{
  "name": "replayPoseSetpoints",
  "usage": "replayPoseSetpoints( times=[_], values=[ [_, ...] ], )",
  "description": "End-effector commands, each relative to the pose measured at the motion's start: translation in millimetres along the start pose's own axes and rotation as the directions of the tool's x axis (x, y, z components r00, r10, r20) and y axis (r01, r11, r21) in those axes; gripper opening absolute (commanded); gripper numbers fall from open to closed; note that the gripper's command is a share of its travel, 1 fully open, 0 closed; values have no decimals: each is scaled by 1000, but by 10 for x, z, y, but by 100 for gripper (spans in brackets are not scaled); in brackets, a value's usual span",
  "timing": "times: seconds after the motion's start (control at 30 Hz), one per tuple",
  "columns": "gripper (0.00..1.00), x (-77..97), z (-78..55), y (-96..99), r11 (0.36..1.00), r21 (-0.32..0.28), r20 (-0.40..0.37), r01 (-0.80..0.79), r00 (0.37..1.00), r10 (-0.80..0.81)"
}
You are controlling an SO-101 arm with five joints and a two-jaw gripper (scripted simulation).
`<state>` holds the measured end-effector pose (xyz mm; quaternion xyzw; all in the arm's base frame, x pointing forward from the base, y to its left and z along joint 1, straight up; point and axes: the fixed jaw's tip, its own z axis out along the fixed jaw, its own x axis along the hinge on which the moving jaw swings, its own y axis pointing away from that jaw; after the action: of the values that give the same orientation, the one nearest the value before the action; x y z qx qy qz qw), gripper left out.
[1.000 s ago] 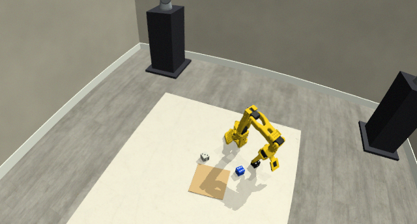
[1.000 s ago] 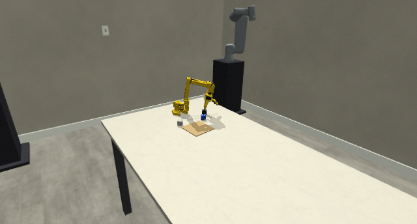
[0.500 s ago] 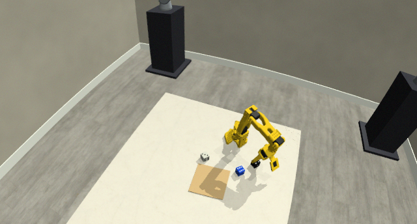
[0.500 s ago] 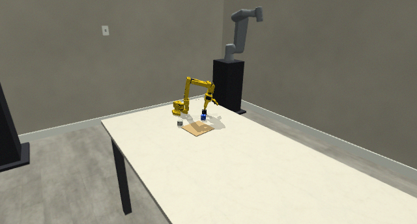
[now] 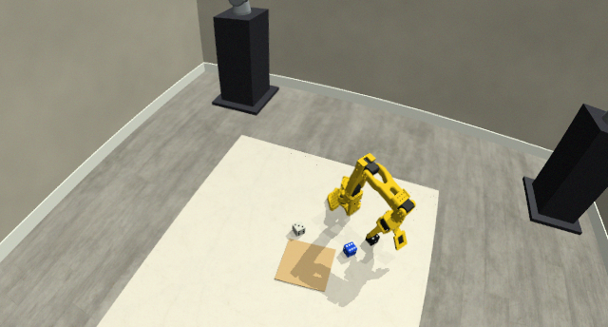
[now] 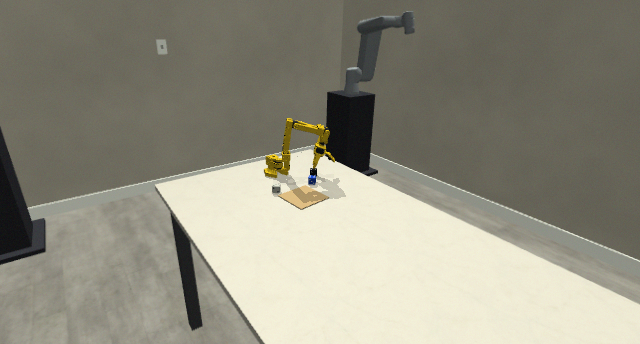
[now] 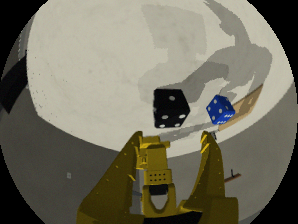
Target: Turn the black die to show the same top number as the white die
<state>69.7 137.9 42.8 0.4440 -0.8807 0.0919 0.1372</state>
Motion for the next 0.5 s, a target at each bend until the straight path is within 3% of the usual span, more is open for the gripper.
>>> replayPoseSetpoints(
  times=[0.0, 0.47],
  values=[
    [35, -63, -101, 14, 1000, -9, 72, 0, 997, 1],
    [35, -117, 16, 21, 1000, -6, 51, 1, 999, 0]
  ],
)
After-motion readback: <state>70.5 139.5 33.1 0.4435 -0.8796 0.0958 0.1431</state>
